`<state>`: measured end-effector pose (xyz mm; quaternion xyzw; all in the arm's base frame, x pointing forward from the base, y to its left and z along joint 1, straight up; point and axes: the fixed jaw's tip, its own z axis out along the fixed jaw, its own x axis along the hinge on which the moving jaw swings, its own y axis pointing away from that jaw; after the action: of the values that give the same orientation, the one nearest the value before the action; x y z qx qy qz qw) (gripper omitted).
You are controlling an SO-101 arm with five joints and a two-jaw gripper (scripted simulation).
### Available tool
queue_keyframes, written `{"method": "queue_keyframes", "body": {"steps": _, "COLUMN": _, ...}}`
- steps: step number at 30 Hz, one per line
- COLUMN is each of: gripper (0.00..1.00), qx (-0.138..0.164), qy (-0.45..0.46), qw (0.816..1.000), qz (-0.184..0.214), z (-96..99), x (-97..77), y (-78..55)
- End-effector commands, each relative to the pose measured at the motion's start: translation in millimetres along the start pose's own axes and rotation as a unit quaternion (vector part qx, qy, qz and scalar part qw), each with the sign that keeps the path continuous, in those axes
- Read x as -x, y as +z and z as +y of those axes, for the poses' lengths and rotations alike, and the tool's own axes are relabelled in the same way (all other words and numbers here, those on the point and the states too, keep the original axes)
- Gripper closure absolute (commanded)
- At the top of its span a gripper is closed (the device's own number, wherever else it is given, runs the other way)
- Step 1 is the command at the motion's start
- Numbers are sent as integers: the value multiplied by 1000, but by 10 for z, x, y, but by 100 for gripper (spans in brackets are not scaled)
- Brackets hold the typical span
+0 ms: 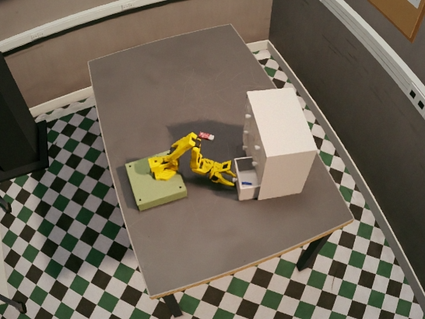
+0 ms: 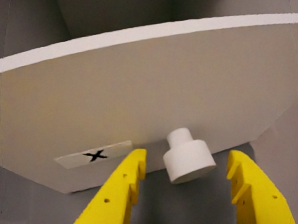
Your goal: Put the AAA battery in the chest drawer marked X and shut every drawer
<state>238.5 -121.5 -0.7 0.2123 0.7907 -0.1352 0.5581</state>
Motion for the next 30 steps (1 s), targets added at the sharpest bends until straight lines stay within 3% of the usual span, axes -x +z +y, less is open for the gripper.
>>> {"method": "queue_keyframes", "body": {"steps": 1, "gripper": 81, "qx": 4, "qy": -5, "qw": 1000, "qz": 2, "z": 22, "x": 5, "y": -10}}
{"method": "queue_keyframes", "body": {"steps": 30, "gripper": 100, "qx": 4, "qy": -5, "qw": 1000, "qz": 2, "z": 22, "x": 5, "y": -10}}
